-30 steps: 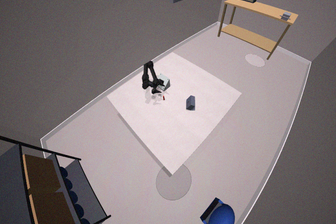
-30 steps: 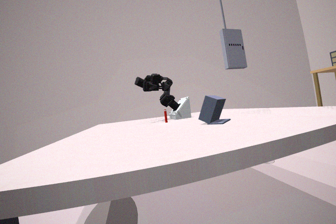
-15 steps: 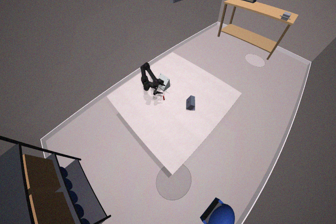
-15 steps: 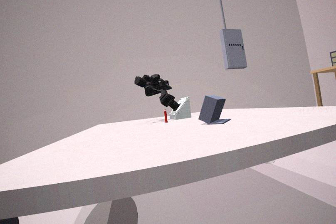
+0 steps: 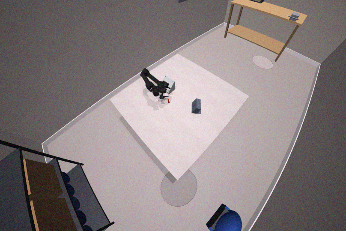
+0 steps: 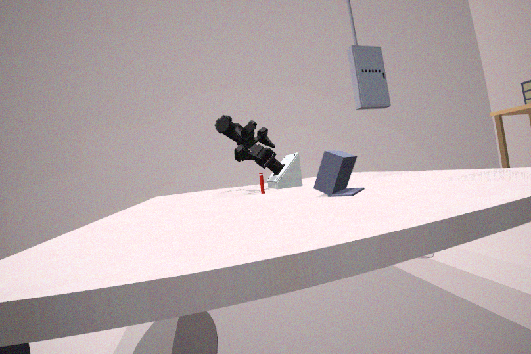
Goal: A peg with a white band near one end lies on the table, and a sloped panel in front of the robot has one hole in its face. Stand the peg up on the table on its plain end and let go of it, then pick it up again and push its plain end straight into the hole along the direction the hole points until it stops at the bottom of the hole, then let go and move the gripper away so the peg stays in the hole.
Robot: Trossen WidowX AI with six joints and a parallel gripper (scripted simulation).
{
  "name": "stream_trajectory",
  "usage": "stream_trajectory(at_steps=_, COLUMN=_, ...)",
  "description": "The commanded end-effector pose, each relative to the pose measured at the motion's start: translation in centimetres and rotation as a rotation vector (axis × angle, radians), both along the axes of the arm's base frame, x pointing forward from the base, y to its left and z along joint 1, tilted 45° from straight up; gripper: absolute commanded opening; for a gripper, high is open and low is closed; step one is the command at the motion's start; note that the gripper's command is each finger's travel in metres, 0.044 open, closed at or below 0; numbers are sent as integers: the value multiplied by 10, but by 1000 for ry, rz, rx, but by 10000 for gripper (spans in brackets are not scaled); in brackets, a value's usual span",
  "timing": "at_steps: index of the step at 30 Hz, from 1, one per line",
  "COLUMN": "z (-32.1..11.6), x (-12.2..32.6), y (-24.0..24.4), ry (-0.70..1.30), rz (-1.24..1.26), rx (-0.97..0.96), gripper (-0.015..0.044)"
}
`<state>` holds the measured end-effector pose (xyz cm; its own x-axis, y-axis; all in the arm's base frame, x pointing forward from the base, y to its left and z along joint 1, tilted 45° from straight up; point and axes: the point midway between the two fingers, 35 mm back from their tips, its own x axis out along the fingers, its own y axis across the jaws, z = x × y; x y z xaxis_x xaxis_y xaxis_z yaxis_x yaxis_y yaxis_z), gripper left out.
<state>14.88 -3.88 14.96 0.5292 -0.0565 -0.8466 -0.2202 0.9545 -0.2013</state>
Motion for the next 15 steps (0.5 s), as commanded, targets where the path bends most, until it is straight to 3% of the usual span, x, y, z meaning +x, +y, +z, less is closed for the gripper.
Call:
stream_trajectory(at_steps=1, z=-6, x=-3, y=-4, ry=124, rz=-61, rx=-7, gripper=440)
stream_trajectory(at_steps=15, z=-19, x=-7, y=-18, ry=472, rz=-192, rx=-209, gripper=440)
